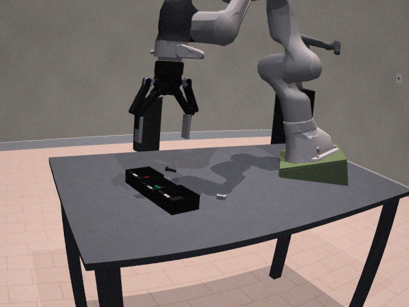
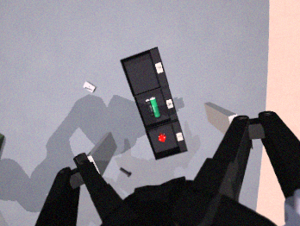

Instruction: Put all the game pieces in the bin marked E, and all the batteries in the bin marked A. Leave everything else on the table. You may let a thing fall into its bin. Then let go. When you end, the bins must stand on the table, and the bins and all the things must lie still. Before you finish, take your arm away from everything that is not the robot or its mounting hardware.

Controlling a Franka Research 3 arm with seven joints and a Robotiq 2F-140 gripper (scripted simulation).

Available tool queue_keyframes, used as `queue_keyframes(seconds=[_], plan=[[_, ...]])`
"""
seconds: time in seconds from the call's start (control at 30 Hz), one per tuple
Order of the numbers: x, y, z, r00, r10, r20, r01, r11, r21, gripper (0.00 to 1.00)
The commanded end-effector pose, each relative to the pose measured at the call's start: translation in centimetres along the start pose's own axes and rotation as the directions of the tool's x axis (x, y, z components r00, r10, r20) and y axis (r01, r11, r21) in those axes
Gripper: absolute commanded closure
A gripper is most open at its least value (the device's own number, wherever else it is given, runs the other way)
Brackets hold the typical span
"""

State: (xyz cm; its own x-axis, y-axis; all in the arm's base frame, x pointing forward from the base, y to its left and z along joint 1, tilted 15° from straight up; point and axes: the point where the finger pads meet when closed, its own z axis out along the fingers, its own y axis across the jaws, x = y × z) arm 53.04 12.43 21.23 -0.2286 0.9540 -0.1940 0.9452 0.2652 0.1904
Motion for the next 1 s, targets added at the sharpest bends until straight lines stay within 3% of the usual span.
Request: queue_keyframes(seconds=[0.0,0.07,0.43,0.97], plan=[[0.1,-0.6,-1.3,1.0,-0.011,0.002,0.011,1.0,0.022,0.0],[0.1,-0.6,-1.3,1.0,-0.011,0.002,0.011,1.0,0.022,0.0],[0.1,-0.5,-5.6,1.0,-0.011,0.002,0.011,1.0,0.022,0.0],[0.1,-0.5,-5.6,1.0,-0.011,0.002,0.011,1.0,0.022,0.0]])
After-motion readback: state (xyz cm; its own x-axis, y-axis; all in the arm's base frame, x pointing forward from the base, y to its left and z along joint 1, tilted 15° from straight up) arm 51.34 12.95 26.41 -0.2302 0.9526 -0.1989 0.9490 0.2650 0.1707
